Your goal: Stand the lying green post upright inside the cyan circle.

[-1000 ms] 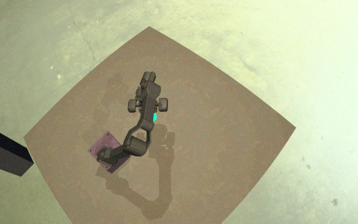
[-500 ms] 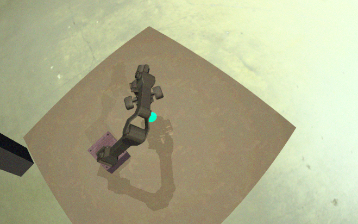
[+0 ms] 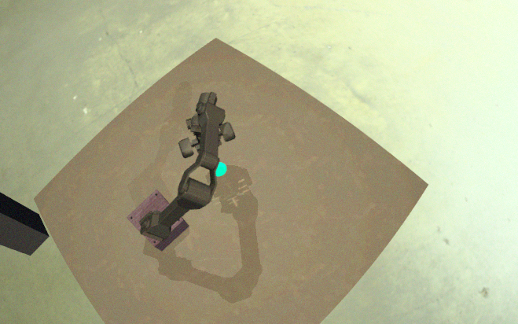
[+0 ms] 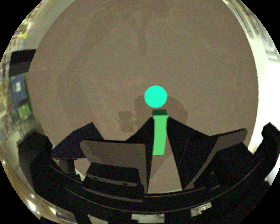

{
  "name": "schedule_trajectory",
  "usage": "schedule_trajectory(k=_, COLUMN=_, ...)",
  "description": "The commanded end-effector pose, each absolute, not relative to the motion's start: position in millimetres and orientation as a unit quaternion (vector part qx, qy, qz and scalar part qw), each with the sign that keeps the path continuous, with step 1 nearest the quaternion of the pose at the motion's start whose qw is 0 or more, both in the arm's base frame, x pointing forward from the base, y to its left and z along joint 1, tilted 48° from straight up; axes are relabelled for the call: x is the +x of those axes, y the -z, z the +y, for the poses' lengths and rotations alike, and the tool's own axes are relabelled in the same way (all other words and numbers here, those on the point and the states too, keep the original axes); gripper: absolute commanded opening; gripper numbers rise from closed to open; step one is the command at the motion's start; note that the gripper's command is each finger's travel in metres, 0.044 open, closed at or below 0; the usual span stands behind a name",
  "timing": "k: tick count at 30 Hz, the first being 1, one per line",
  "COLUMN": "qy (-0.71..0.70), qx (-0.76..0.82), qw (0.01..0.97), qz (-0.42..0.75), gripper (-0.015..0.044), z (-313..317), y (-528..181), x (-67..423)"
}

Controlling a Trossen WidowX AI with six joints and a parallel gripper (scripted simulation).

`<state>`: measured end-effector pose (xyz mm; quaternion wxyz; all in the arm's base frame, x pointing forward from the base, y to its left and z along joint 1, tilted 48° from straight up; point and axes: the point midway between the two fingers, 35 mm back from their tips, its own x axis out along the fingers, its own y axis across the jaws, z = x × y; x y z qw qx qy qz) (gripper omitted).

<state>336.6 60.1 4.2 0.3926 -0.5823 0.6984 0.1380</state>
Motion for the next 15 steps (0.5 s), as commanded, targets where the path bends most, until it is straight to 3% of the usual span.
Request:
schedule_trajectory(k=1, qy=-0.151, qx=-0.573, qw=0.398, qz=0.7, gripper=0.0023, z=59.0, y=-2.2, x=334.2)
schedule_trajectory(k=15, qy=-0.188, qx=-0.54, qw=0.419, qz=0.706, gripper=0.0023, z=53.6, y=5.0, x=329.6)
